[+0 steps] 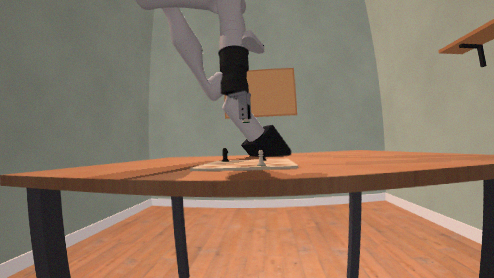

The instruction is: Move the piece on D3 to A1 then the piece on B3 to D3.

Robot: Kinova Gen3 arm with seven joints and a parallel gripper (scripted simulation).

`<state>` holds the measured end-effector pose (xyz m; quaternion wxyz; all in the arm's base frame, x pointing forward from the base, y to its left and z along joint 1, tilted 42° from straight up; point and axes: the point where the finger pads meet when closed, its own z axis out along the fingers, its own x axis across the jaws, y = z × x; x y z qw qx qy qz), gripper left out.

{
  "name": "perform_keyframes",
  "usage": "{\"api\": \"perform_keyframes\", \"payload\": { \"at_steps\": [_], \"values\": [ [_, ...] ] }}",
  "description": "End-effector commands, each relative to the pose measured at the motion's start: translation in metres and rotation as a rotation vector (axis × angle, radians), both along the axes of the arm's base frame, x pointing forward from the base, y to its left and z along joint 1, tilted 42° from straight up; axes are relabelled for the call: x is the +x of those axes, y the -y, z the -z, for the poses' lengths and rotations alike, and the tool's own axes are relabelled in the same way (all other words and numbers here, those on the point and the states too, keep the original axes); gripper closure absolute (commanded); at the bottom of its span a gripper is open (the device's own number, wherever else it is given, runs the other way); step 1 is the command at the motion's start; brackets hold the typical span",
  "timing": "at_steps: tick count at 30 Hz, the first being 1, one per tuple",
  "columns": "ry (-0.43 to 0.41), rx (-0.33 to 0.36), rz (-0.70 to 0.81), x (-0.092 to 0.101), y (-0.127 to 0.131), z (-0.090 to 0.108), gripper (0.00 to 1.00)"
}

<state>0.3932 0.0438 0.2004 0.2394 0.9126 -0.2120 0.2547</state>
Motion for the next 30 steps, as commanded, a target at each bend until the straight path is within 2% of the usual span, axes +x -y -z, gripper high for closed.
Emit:
{"api": "perform_keyframes", "payload": {
  "at_steps": [1, 5, 13, 30],
  "values": [
    [0.067, 0.043, 0.094, 0.004, -0.002, -0.002, 1.0],
    [0.132, 0.085, 0.184, 0.01, -0.001, -0.006, 1.0],
    [0.197, 0.128, 0.274, 0.015, 0.001, -0.009, 1.0],
    [0.214, 0.138, 0.299, 0.016, 0.002, -0.01, 1.0]
  ]
}}
